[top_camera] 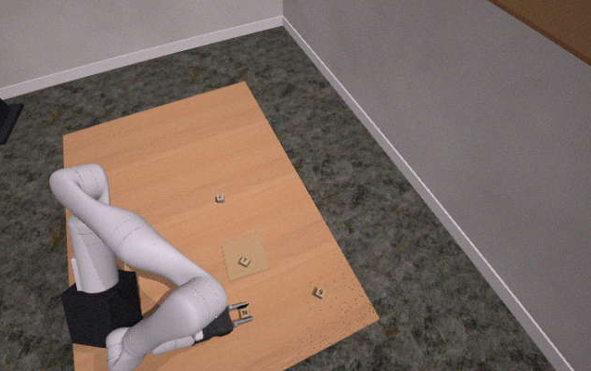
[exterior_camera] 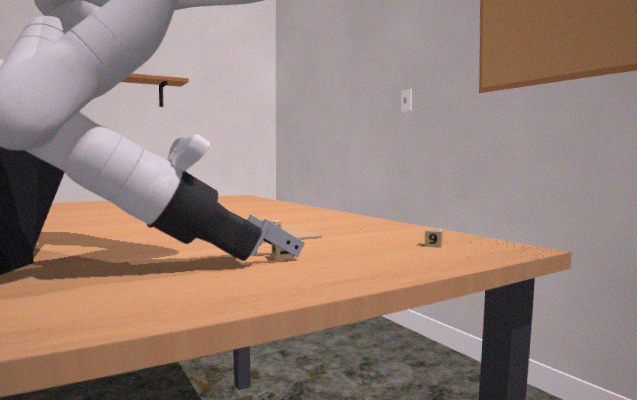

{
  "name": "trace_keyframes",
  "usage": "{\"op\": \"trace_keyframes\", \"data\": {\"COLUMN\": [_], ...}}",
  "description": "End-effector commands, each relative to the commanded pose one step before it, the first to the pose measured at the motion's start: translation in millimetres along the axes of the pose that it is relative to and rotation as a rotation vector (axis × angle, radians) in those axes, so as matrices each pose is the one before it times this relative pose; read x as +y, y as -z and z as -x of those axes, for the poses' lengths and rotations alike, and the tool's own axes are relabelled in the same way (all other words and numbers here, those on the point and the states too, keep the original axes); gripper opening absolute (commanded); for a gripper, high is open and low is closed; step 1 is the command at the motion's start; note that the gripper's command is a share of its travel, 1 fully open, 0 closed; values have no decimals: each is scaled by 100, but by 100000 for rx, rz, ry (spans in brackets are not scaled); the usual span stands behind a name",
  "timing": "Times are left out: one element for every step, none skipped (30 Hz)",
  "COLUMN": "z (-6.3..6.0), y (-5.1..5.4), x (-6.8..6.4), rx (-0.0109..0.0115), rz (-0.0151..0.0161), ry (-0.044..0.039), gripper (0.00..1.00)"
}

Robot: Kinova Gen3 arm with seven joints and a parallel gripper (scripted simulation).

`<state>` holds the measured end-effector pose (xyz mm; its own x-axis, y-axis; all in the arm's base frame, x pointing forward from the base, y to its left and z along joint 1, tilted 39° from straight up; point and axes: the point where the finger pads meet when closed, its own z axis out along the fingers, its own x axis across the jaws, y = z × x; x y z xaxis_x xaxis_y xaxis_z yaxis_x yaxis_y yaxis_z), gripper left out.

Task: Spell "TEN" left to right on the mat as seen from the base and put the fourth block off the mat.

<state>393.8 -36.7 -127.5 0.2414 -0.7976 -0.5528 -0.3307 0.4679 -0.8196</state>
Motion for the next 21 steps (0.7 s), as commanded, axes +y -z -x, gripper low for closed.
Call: {"op": "trace_keyframes", "data": {"z": [-38, 0, 0, 0, 0, 0, 0, 0, 0, 0, 0, 0, 0, 0, 0, 0, 0, 0, 0, 0, 0], "y": [10, 0, 0, 0, 0, 0, 0, 0, 0, 0, 0, 0, 0, 0, 0, 0, 0, 2, 12, 30, 53], "x": [-77, 0, 0, 0, 0, 0, 0, 0, 0, 0, 0, 0, 0, 0, 0, 0, 0, -3, -19, -48, -84], "rx": [55, 0, 0, 0, 0, 0, 0, 0, 0, 0, 0, 0, 0, 0, 0, 0, 0, 0, 0, 0, 0], "rz": [-103, 0, 0, 0, 0, 0, 0, 0, 0, 0, 0, 0, 0, 0, 0, 0, 0, 0, 0, 0, 0], "ry": [96, 0, 0, 0, 0, 0, 0, 0, 0, 0, 0, 0, 0, 0, 0, 0, 0, 0, 0, 0, 0], "gripper": [79, 79, 79, 79, 79, 79, 79, 79, 79, 79, 79, 79, 79, 79, 79, 79, 79, 79, 79, 79, 79]}}
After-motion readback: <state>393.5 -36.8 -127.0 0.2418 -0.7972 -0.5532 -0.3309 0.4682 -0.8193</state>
